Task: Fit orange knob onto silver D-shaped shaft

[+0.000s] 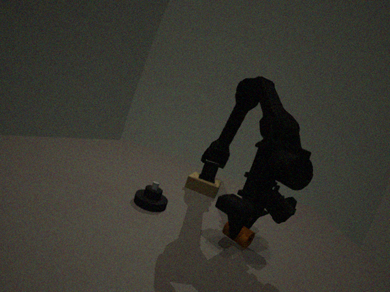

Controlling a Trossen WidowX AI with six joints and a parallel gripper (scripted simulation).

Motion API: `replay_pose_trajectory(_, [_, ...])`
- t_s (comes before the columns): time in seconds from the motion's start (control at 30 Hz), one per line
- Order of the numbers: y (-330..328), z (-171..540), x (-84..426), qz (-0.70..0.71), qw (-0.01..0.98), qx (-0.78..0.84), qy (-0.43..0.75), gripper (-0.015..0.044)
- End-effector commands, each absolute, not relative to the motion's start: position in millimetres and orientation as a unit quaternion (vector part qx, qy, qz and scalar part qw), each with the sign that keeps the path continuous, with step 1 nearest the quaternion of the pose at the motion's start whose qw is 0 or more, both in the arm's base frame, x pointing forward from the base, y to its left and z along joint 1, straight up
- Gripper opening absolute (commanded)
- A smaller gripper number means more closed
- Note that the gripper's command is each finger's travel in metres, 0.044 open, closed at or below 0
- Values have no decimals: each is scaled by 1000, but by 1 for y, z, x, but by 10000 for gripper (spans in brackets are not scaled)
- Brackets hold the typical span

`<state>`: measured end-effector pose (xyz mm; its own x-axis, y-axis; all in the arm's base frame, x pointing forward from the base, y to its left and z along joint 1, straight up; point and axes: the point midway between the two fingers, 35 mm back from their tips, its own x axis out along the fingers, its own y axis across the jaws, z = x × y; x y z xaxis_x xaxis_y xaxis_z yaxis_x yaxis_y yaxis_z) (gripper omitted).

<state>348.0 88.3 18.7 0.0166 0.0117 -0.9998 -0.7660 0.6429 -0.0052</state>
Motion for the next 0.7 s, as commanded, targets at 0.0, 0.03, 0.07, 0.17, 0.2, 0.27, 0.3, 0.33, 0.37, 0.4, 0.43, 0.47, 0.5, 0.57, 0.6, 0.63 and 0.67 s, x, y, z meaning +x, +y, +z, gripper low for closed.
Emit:
replay_pose_trajectory(0.0, [89, 26, 351, 298, 654, -300, 627, 180])
replay_pose_trajectory(0.03, [89, 26, 351, 296, 655, -298, 628, 180])
replay_pose_trajectory(0.07, [89, 26, 351, 291, 658, -293, 630, 180])
replay_pose_trajectory(0.17, [89, 26, 351, 261, 671, -261, 643, 180])
replay_pose_trajectory(0.2, [89, 26, 351, 250, 675, -250, 648, 180])
replay_pose_trajectory(0.27, [89, 26, 351, 228, 683, -227, 656, 180])
replay_pose_trajectory(0.3, [89, 26, 351, 217, 687, -216, 660, 180])
replay_pose_trajectory(0.33, [89, 26, 351, 206, 690, -204, 663, 180])
replay_pose_trajectory(0.37, [89, 26, 351, 195, 694, -192, 666, 180])
replay_pose_trajectory(0.4, [89, 26, 351, 183, 697, -181, 670, 180])
replay_pose_trajectory(0.43, [89, 26, 351, 174, 699, -171, 672, 180])
replay_pose_trajectory(0.47, [89, 26, 351, 169, 700, -165, 673, 180])
replay_pose_trajectory(0.5, [89, 26, 351, 167, 701, -164, 674, 180])
replay_pose_trajectory(0.57, [89, 26, 351, 167, 701, -164, 674, 180])
replay_pose_trajectory(0.6, [89, 26, 351, 167, 701, -164, 674, 180])
replay_pose_trajectory(0.63, [89, 26, 351, 165, 701, -162, 674, 180])
replay_pose_trajectory(0.67, [89, 26, 351, 160, 703, -156, 676, 180])
